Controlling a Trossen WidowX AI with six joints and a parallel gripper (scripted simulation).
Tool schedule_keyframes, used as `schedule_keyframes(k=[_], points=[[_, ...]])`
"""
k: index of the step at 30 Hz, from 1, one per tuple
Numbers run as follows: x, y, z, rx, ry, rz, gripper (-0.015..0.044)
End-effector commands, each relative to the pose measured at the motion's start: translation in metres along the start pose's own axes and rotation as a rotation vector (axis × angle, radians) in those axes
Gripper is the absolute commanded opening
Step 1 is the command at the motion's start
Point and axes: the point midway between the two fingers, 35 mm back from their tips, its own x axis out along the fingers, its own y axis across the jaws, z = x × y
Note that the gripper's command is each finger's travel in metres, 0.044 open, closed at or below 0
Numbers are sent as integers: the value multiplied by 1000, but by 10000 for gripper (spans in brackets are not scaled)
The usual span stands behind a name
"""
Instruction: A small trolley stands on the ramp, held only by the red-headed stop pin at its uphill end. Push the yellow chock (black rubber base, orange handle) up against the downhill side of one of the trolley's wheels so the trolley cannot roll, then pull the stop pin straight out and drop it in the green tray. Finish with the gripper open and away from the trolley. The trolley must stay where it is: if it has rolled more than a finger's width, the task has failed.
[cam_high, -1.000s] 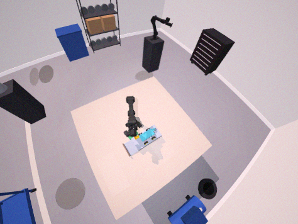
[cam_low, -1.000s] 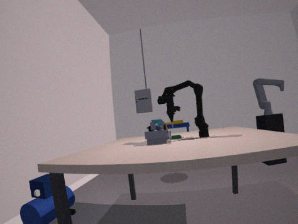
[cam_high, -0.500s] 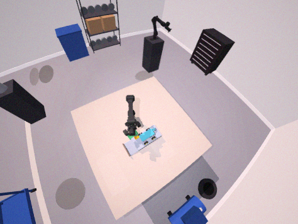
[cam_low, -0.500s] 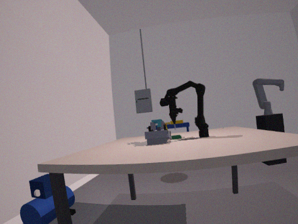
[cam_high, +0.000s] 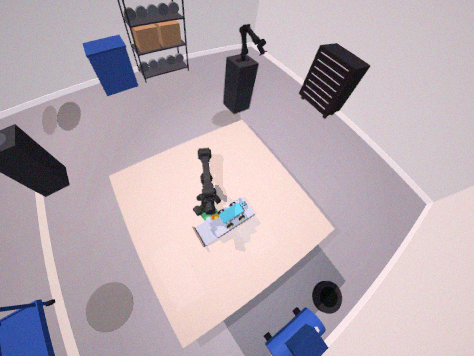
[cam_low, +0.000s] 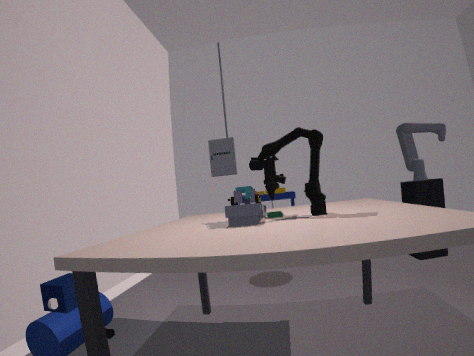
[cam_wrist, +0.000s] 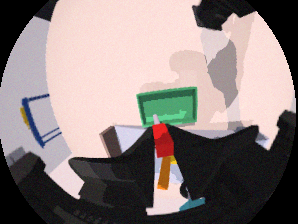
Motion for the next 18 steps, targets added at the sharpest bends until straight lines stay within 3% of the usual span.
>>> schedule_keyframes(k=[1,12,18], points=[[14,4,2,-1,-9,13,0],[34,11,4,-2,-9,14,0],[34,8,4,-1,-9,14,157]])
